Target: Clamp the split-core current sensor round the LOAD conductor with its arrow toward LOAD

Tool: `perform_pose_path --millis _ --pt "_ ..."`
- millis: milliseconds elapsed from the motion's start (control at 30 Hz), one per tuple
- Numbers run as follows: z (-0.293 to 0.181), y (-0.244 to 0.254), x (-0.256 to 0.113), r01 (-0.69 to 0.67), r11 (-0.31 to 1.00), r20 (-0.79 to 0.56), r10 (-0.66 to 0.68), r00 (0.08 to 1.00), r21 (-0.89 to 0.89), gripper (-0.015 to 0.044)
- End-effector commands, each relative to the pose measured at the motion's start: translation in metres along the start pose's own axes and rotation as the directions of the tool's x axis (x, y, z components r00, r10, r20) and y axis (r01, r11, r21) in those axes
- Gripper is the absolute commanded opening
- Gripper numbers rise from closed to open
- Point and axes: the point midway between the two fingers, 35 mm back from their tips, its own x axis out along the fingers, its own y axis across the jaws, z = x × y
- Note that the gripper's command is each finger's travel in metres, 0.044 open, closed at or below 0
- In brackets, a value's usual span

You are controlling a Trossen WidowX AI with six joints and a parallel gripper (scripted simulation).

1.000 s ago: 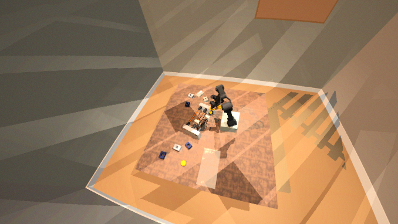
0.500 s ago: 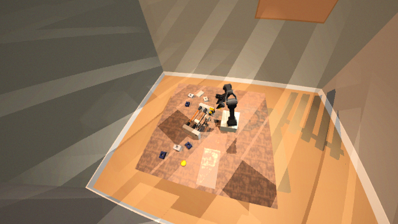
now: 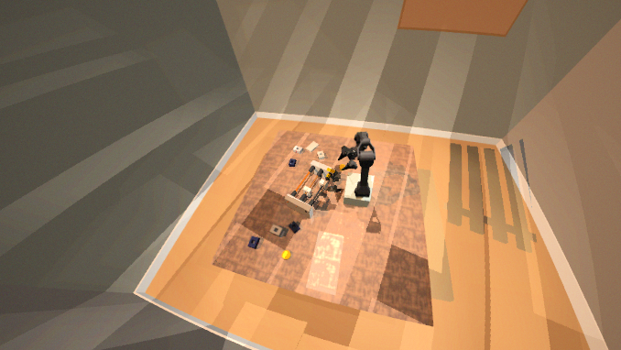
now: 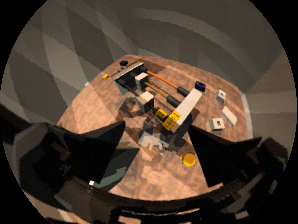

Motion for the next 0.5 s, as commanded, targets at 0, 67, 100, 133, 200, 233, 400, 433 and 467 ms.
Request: perform_pose_path --millis 0,67,100,133,200,233,400,433,467 --pt "0.0 0.0 0.0 0.0 1.0 -0.006 0.0 1.0 0.005 0.044" --pt "0.0 0.0 0.0 0.0 1.0 -0.006 0.0 1.0 0.005 0.044" --pt "0.0 0.0 0.0 0.0 1.0 -0.006 0.0 1.0 0.005 0.044" --pt "0.0 0.0 0.0 0.0 1.0 -0.006 0.0 1.0 0.005 0.044" --pt "0.0 0.0 0.0 0.0 1.0 -0.006 0.0 1.0 0.005 0.044" --pt "0.0 0.0 0.0 0.0 1.0 -0.006 0.0 1.0 0.005 0.044" --pt "0.007 0.0 0.009 -0.003 0.981 -0.08 0.019 0.997 0.192 0.044" --pt "0.009 0.001 0.013 0.005 0.964 -0.11 0.025 0.994 0.265 0.044" --pt "0.003 0.0 0.004 -0.003 0.993 -0.037 0.008 0.999 0.12 0.044"
